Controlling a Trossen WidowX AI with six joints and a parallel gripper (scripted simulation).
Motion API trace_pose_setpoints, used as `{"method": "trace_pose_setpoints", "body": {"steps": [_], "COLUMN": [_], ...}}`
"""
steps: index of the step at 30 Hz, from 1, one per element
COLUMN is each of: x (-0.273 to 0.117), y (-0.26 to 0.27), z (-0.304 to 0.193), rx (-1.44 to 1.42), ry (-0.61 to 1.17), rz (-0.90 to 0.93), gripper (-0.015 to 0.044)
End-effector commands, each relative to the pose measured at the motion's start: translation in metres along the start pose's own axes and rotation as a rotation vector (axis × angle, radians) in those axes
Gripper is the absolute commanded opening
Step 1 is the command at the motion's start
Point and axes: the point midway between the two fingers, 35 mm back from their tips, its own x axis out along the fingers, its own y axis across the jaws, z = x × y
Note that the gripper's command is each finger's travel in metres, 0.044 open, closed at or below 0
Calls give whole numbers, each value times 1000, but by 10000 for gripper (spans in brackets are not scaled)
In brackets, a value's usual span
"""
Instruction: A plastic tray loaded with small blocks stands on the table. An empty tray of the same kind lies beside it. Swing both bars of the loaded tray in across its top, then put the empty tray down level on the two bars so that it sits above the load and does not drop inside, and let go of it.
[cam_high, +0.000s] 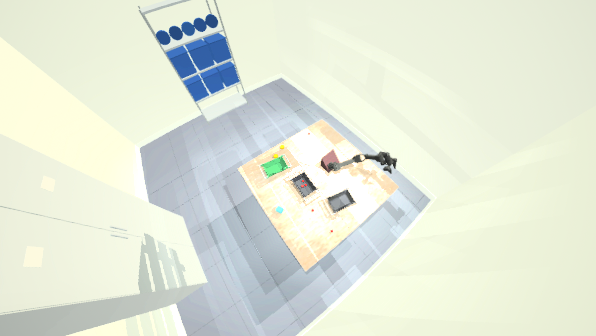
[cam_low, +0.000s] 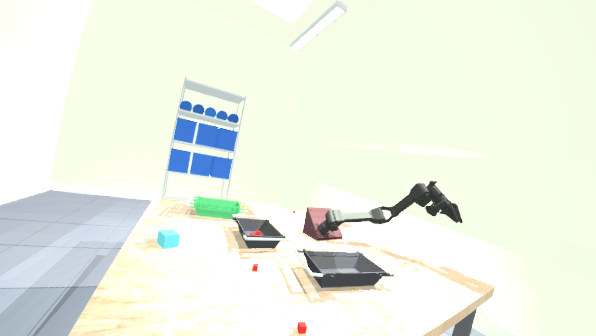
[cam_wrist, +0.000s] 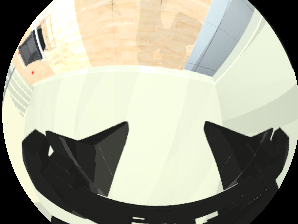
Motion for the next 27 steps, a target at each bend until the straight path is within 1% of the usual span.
{"method": "trace_pose_setpoints", "body": {"steps": [1, 8, 10, 12, 17, 20, 27], "x": [0, 0, 5, 5, -5, -7, -30], "y": [0, 1, 12, 32, 87, 93, 199], "z": [0, -1, -8, -26, -77, -91, -148], "rx": [0, 5, 43, 137, 419, 380, 805], "ry": [0, 3, 26, 63, 144, 192, 338], "rz": [0, -1, -3, -6, -10, -48, -34], "gripper": [374, 190, 138, 85, 81, 81, 81]}}
